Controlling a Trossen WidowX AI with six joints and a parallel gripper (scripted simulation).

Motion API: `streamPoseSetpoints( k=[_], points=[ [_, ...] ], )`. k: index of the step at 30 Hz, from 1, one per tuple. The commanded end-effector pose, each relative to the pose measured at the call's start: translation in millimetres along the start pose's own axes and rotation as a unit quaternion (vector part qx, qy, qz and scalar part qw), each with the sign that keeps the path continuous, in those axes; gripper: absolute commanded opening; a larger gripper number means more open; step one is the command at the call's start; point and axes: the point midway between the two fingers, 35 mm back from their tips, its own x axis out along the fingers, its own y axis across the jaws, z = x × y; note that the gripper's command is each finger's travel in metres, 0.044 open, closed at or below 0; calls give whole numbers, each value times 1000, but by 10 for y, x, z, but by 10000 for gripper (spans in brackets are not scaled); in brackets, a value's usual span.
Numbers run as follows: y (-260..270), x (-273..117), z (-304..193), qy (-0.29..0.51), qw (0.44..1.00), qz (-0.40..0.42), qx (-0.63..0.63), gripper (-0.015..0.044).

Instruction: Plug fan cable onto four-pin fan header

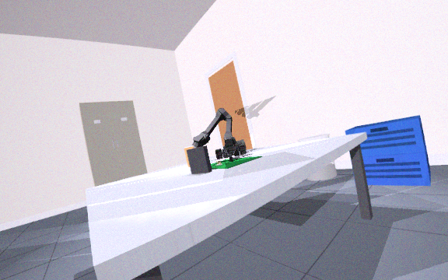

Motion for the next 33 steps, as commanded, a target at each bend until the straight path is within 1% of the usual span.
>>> streamPoseSetpoints(
  k=[1, 4, 33],
  points=[
    [0, 0, 0, 0, 1000, 0, 0, 140],
    [10, -42, 9, 0, 1000, 0, 0, 140],
    [28, -876, 340, 2, 1000, -2, 2, 140]
  ],
)
